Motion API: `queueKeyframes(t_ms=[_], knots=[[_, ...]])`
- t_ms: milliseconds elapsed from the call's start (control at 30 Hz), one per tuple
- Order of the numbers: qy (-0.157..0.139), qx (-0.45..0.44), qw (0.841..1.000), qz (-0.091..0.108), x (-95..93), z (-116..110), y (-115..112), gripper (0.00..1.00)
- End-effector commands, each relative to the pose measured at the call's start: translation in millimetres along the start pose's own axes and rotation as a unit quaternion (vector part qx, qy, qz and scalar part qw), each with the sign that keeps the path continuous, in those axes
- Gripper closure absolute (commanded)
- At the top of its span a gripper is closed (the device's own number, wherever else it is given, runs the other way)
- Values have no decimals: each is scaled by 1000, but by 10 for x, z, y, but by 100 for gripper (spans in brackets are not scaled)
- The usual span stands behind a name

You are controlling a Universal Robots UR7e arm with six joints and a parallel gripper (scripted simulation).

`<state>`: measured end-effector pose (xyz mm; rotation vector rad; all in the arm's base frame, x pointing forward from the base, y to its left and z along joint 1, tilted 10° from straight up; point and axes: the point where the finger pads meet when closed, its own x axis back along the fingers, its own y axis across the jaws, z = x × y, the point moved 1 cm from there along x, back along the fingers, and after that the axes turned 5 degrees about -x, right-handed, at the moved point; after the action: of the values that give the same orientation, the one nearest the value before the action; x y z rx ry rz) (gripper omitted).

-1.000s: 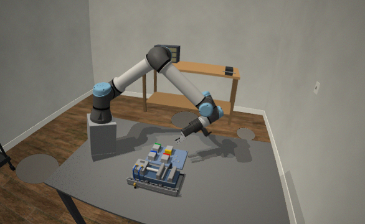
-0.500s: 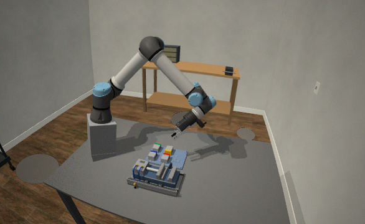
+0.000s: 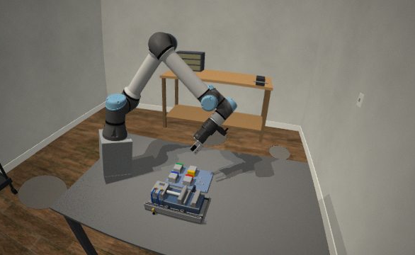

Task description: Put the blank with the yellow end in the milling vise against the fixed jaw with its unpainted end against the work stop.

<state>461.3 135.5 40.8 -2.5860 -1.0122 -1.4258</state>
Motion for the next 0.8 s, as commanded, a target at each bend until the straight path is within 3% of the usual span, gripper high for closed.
queueKeyframes(t_ms=[0,100,267,667,767], knots=[[4,2,1000,0,8,-8,3,0],[4,2,1000,0,8,-8,3,0],[79,88,993,-9,83,-378,-61,0],[79,88,993,-9,83,-378,-61,0],[123,139,983,-15,128,-600,-99,0]])
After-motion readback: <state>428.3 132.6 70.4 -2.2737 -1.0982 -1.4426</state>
